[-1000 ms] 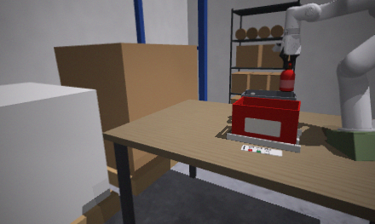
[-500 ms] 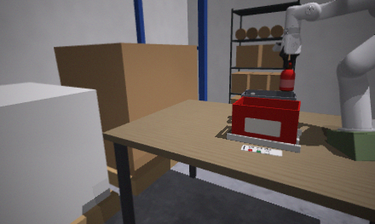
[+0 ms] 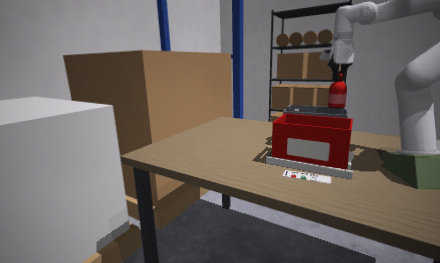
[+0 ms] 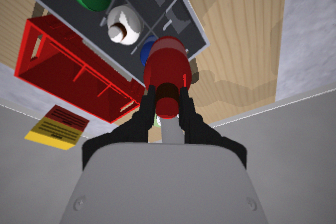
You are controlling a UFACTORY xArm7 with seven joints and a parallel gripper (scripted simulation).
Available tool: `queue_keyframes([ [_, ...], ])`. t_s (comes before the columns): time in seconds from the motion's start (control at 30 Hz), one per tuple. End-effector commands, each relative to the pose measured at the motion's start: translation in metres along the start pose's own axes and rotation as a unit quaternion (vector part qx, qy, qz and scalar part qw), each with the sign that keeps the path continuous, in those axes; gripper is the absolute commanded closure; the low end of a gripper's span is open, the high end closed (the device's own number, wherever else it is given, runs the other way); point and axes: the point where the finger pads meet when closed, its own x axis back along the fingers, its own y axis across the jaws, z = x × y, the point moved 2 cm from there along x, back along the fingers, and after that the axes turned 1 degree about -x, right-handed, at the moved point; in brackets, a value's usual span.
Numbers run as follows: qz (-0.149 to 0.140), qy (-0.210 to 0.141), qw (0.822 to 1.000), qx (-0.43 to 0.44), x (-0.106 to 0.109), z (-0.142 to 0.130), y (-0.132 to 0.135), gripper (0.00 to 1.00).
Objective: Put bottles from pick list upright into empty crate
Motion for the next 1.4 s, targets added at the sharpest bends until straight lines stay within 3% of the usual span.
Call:
queue_keyframes([
  [0.0, 0.001, 0.002, 1.000, 0.000, 0.002, -0.007, -0.007, 1.00],
  [1.37, 0.001, 0.002, 1.000, 0.000, 0.001, -0.063, -0.056, 1.00],
])
